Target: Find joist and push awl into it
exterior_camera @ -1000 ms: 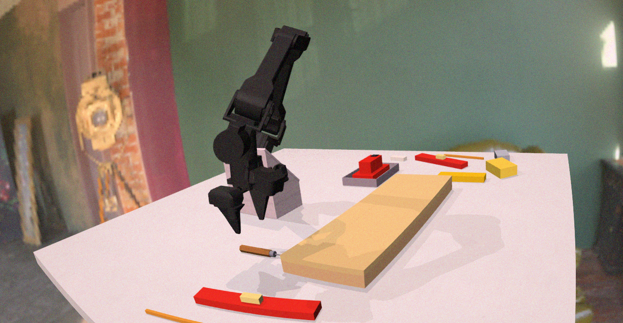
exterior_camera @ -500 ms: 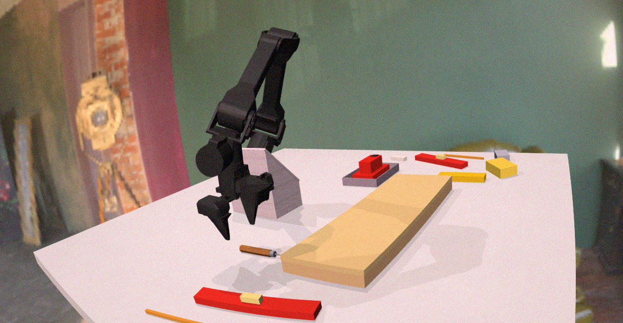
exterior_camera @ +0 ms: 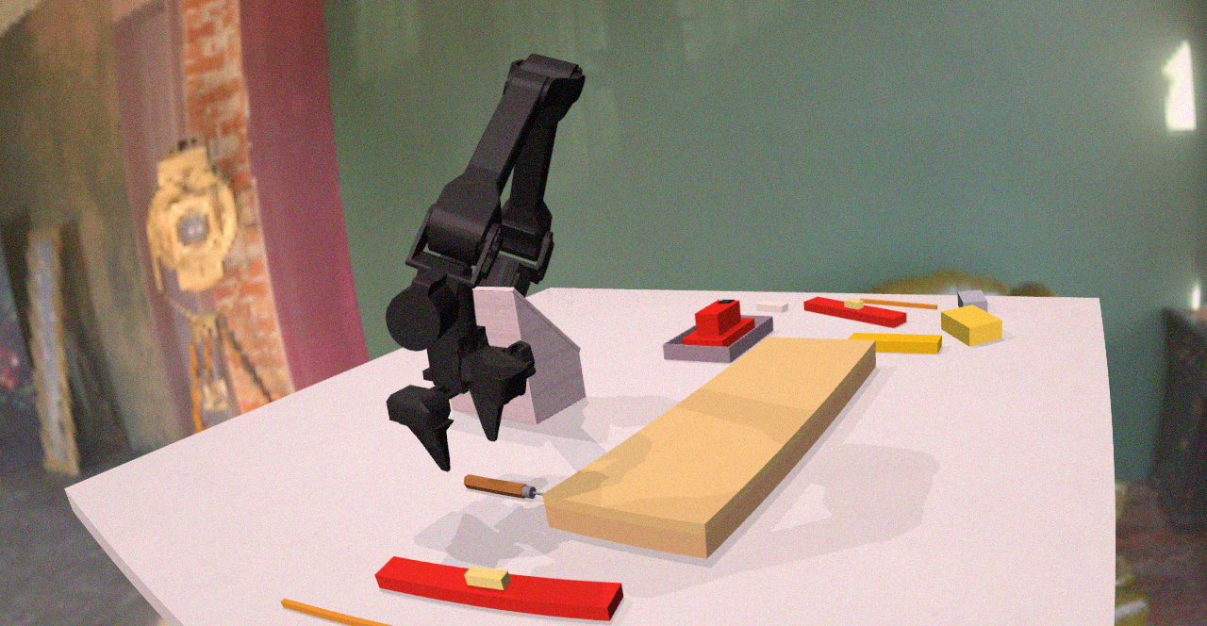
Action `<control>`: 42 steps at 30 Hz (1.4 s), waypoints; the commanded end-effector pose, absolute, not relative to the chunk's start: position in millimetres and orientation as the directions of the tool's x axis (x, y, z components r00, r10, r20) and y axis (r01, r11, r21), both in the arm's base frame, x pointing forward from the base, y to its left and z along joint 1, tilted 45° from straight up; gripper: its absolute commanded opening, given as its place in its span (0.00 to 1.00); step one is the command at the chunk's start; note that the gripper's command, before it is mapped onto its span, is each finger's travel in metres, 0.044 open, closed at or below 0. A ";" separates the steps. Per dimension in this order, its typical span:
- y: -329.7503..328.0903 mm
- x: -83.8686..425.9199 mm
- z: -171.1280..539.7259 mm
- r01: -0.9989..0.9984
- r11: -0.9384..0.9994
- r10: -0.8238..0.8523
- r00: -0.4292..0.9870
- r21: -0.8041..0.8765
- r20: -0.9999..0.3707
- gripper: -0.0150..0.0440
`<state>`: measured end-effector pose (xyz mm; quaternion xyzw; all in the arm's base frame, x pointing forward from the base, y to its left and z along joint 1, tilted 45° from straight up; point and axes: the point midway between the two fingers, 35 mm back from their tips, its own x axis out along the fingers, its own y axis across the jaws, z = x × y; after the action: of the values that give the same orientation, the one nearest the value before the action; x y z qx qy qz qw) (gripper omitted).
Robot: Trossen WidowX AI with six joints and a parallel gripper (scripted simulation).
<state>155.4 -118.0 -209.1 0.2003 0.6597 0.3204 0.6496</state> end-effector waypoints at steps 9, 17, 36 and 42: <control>-103.6 155.4 -222.6 -0.147 0.712 0.684 -0.074 0.686 -0.726 1.00; -94.2 155.1 -231.6 -0.147 0.712 0.685 -0.074 0.687 -0.725 1.00; -87.7 154.5 -237.5 -0.147 0.711 0.685 -0.074 0.687 -0.725 0.47; -87.7 154.5 -237.5 -0.147 0.711 0.685 -0.074 0.687 -0.725 0.33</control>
<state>154.3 -88.0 -237.6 0.2020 0.6592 0.3218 0.6489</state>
